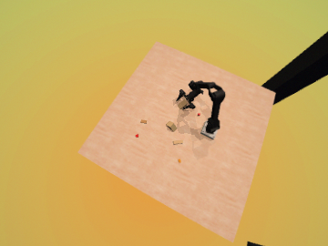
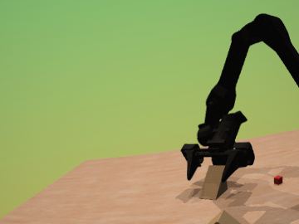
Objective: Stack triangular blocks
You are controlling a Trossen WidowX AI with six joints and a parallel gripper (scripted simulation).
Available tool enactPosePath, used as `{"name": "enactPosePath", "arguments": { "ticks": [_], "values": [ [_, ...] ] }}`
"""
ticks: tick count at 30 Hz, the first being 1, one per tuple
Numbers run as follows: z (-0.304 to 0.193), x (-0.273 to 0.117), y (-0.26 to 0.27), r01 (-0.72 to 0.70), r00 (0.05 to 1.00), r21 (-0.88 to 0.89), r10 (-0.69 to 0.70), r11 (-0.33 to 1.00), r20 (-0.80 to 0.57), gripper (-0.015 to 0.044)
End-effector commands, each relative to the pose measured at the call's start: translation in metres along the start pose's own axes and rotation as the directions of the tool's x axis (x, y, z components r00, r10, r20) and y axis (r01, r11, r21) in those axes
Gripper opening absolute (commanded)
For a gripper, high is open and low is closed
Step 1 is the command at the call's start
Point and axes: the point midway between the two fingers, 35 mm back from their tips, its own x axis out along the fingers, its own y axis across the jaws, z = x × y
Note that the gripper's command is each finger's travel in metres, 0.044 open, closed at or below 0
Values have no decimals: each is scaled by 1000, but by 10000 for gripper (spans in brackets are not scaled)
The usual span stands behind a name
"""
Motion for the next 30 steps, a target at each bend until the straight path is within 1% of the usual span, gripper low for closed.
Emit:
{"name": "enactPosePath", "arguments": {
  "ticks": [1, 7, 12, 13, 15, 18, 20, 23, 27, 30],
  "values": [
    [-9, -5, 2, -1, 1000, 1, 1, 1000, 1, 440],
    [-84, -49, 1, 0, 1000, 0, 0, 1000, 0, 440],
    [-85, -50, 1, -3, 1000, -4, 3, 1000, 0, 440],
    [-84, -48, 4, -2, 1000, -29, 3, 1000, 9, 440],
    [-88, -33, 3, 78, 995, -110, -72, 991, 62, 440],
    [-98, -2, -3, 273, 955, -282, -224, 920, 194, 440],
    [-105, 18, -9, 402, 908, -383, -307, 832, 287, 440],
    [-116, 47, -20, 581, 811, -502, -398, 641, 430, 440],
    [-132, 82, -37, 757, 649, -581, -446, 300, 616, 440],
    [-145, 106, -53, 821, 519, -571, -423, 6, 743, 440]
  ]
}}
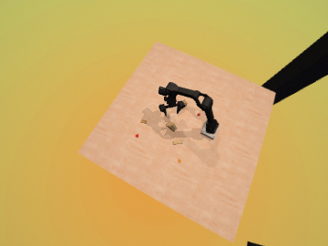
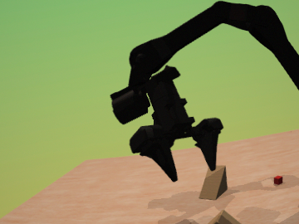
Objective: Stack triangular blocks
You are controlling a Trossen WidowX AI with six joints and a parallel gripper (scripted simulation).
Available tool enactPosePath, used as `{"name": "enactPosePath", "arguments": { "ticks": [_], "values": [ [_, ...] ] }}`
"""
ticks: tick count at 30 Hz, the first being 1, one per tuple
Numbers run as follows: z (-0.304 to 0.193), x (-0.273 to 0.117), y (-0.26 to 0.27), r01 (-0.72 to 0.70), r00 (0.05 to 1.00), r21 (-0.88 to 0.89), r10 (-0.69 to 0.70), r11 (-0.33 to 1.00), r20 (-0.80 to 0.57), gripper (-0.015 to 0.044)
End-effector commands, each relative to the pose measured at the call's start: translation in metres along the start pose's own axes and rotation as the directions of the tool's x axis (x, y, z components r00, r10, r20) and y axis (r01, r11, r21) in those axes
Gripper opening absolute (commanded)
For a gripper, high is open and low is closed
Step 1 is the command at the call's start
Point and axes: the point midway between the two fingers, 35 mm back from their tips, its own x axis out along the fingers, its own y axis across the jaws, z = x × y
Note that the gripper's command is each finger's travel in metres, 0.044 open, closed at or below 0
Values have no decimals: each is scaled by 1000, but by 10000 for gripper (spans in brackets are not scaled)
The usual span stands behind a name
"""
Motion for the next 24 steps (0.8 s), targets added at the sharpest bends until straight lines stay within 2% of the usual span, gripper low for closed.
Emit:
{"name": "enactPosePath", "arguments": {
  "ticks": [1, 4, 11, 24],
  "values": [
    [-25, 21, 27, 235, 972, -306, -215, 922, 99, 440],
    [-35, 27, 37, 320, 947, -411, -282, 854, 153, 440],
    [-34, 31, 37, 320, 947, -411, -282, 854, 153, 440],
    [-19, 107, 16, 323, 946, -407, -289, 854, 146, 440]
  ]
}}
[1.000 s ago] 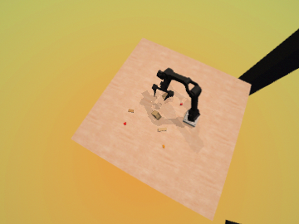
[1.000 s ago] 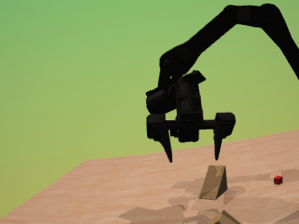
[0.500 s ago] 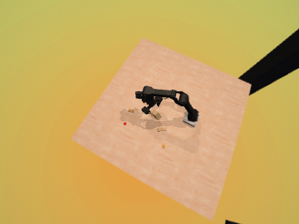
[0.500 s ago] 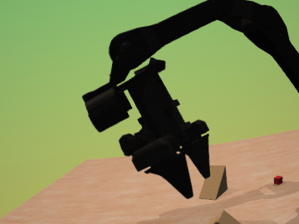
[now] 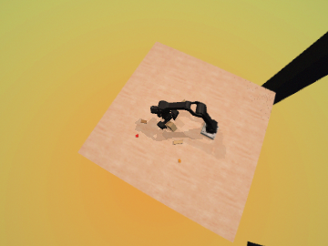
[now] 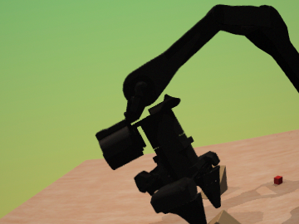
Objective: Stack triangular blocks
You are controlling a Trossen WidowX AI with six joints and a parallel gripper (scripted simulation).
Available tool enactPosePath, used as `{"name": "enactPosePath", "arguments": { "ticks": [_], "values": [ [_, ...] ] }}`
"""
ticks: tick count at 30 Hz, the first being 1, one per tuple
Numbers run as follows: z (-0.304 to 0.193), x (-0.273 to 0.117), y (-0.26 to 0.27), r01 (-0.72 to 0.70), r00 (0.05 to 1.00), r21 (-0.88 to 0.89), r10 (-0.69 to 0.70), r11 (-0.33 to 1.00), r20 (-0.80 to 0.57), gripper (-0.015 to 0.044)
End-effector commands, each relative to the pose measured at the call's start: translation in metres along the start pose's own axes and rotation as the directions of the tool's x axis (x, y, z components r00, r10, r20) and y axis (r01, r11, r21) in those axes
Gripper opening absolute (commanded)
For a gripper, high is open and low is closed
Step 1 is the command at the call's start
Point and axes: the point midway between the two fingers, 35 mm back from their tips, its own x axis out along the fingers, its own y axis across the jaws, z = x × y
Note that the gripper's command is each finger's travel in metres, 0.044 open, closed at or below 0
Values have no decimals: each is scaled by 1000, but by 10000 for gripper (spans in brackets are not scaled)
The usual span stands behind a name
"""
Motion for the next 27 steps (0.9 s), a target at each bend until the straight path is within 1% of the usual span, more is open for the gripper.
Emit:
{"name": "enactPosePath", "arguments": {
  "ticks": [1, 4, 14, 23, 27],
  "values": [
    [-3, 26, -1, 2, 1000, 4, -2, 1000, -9, 440],
    [-4, 35, -2, 3, 1000, 4, -2, 1000, -10, 440],
    [-3, 35, -3, 3, 1000, 4, -2, 1000, -10, 440],
    [-3, 34, -3, 5, 1000, 1, -5, 1000, -7, 204],
    [-3, 34, -3, 5, 1000, 1, -5, 1000, -7, 177]
  ]
}}
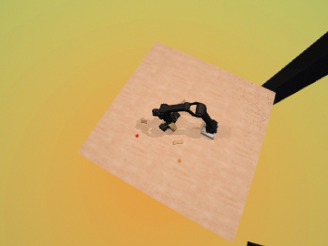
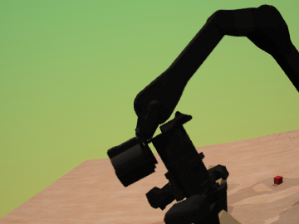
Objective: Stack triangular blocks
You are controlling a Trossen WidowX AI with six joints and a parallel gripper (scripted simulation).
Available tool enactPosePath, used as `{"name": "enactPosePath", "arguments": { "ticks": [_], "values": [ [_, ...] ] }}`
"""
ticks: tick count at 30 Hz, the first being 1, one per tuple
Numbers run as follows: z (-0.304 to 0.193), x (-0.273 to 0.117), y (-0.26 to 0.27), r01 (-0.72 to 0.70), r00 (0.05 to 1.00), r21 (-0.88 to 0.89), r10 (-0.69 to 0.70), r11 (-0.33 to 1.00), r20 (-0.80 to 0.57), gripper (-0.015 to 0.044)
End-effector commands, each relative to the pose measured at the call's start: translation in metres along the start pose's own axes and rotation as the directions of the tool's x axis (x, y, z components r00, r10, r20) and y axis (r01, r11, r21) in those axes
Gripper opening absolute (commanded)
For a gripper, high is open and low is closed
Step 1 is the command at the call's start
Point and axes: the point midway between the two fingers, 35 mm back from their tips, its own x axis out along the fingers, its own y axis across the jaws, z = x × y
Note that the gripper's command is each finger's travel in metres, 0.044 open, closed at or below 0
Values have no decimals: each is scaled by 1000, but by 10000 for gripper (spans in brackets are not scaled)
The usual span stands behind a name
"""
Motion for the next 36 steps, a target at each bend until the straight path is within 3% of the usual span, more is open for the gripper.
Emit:
{"name": "enactPosePath", "arguments": {
  "ticks": [1, 3, 9, 28, 36],
  "values": [
    [0, 0, 0, -1, 1000, 0, 1, 1000, 0, 170],
    [0, 0, 0, -1, 1000, 0, 1, 1000, 0, 157],
    [-1, -6, 1, -1, 1000, 0, 1, 1000, 0, 0],
    [-36, -90, 0, 0, 1000, 0, 0, 1000, 0, 0],
    [-36, -89, 0, 5, 1000, 21, -5, 1000, 1, 0]
  ]
}}
